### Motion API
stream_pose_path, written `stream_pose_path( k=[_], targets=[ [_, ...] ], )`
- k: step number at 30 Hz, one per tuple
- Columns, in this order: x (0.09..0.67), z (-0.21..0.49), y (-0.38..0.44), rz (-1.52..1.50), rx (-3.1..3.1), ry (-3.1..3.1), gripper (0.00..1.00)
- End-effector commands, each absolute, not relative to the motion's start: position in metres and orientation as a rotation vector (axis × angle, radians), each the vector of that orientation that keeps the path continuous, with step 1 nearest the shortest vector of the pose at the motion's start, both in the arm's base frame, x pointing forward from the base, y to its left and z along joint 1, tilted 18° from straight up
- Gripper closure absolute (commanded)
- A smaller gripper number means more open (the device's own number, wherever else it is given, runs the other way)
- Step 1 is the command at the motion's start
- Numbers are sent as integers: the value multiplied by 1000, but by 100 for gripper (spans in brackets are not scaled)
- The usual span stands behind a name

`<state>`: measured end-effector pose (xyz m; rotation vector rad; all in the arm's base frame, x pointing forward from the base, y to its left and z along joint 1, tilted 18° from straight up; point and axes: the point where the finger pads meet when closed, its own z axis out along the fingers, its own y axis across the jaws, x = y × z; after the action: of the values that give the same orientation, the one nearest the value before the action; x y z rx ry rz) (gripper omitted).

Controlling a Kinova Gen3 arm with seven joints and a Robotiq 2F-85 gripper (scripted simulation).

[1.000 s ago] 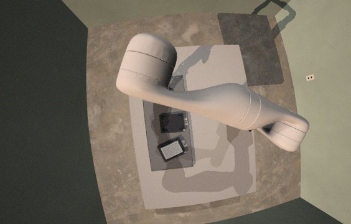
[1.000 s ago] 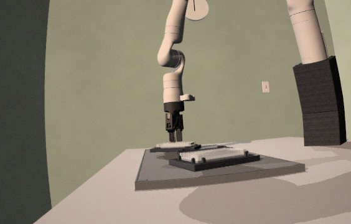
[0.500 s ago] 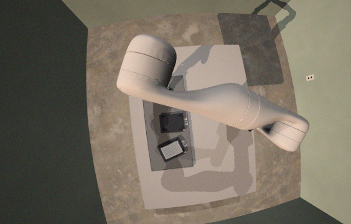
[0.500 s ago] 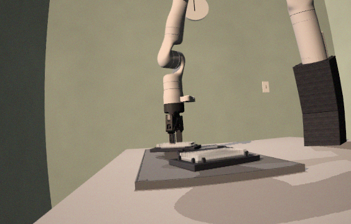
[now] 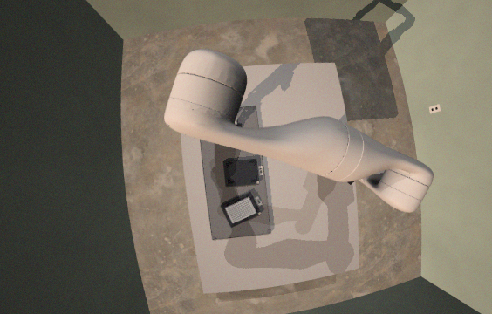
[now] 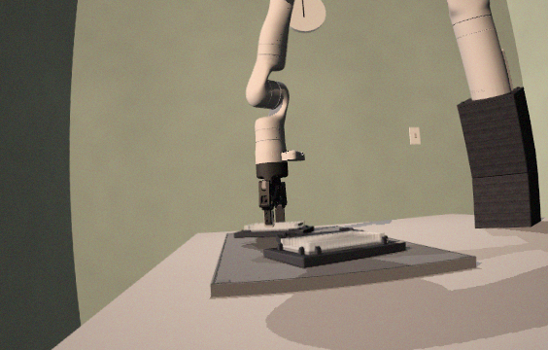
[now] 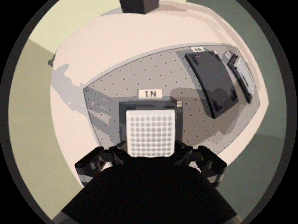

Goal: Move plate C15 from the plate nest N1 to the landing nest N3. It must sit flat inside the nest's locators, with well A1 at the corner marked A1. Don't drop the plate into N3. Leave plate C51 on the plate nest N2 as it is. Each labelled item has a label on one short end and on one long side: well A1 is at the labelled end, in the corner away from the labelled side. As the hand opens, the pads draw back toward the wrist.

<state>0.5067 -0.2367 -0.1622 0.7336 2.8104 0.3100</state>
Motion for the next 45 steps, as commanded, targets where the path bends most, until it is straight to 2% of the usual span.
stream_pose_path(
  k=[1, 10, 11, 45],
  targets=[
    [507, -161, -237, 309, 734, 2809, 0],
    [507, -161, -238, 309, 734, 2809, 0],
    [507, -161, -238, 309, 734, 2809, 100],
    [507, -161, -238, 309, 734, 2809, 100]
  ],
)
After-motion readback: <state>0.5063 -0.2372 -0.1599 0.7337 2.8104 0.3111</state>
